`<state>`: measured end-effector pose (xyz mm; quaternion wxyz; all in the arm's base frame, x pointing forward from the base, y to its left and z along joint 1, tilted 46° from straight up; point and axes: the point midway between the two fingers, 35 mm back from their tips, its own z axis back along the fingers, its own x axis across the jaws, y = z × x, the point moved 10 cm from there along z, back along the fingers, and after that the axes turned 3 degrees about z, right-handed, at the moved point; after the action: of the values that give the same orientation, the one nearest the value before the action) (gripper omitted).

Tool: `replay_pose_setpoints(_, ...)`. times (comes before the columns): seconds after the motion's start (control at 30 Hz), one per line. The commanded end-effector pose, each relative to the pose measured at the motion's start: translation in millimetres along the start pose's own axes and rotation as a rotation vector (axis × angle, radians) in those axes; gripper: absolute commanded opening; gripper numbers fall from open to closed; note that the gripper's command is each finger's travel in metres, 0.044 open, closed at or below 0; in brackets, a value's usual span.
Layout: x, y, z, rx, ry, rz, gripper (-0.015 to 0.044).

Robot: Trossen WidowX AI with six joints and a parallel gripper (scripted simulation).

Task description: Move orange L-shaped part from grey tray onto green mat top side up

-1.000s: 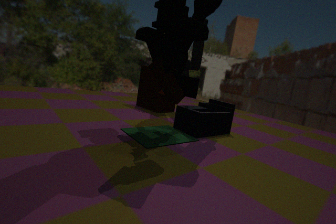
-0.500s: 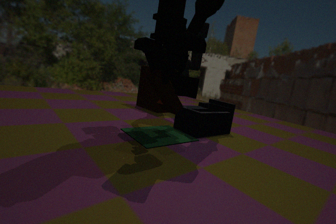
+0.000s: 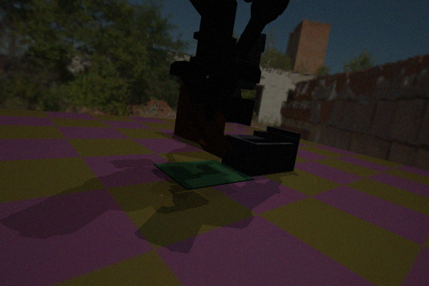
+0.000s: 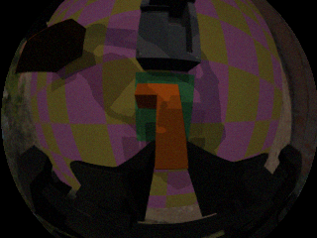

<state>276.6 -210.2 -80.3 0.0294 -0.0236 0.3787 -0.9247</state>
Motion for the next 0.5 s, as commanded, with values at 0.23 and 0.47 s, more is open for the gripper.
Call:
replay_pose_setpoints(0.23, 0, 0, -20, -0.007, -0.002, -0.007, 0.0)
replay_pose_setpoints(0.47, 1, -1, -27, -0.007, -0.002, -0.007, 0.0)
